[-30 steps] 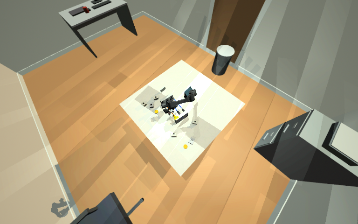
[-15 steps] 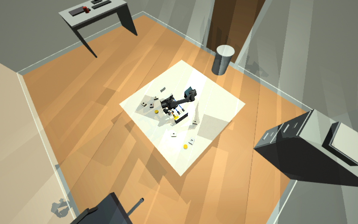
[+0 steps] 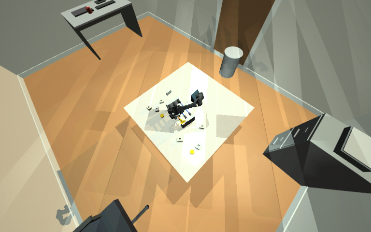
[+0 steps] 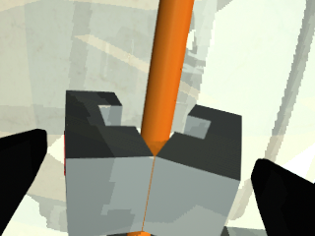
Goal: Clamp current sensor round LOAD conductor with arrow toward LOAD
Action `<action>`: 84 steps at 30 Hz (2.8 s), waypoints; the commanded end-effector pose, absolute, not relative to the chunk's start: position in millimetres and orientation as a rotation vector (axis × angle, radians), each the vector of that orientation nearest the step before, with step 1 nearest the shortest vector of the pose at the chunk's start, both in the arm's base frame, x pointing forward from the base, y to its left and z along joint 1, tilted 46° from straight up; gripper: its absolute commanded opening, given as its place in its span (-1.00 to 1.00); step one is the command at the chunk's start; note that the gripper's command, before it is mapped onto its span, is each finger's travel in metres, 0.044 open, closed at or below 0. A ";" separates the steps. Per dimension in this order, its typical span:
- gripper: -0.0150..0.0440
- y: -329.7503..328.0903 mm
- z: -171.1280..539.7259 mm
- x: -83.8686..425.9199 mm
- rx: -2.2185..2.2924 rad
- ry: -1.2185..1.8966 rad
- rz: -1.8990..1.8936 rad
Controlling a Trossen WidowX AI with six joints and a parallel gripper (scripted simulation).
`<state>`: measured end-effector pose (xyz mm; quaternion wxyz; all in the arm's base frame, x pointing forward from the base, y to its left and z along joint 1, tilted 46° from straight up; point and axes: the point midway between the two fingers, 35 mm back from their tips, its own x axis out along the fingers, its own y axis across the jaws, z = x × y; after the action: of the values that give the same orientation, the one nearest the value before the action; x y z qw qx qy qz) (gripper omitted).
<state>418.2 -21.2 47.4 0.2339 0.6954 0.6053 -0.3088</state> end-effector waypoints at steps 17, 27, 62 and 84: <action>1.00 -2.3 27.0 420.8 1.925 1.653 -0.848; 0.82 -4.3 29.3 421.2 1.915 1.652 -0.843; -0.49 -4.3 29.3 421.2 1.915 1.652 -0.843; -0.49 -4.3 29.3 421.2 1.915 1.652 -0.843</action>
<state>421.2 -3.5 28.8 0.2356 0.6980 0.6024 -0.3072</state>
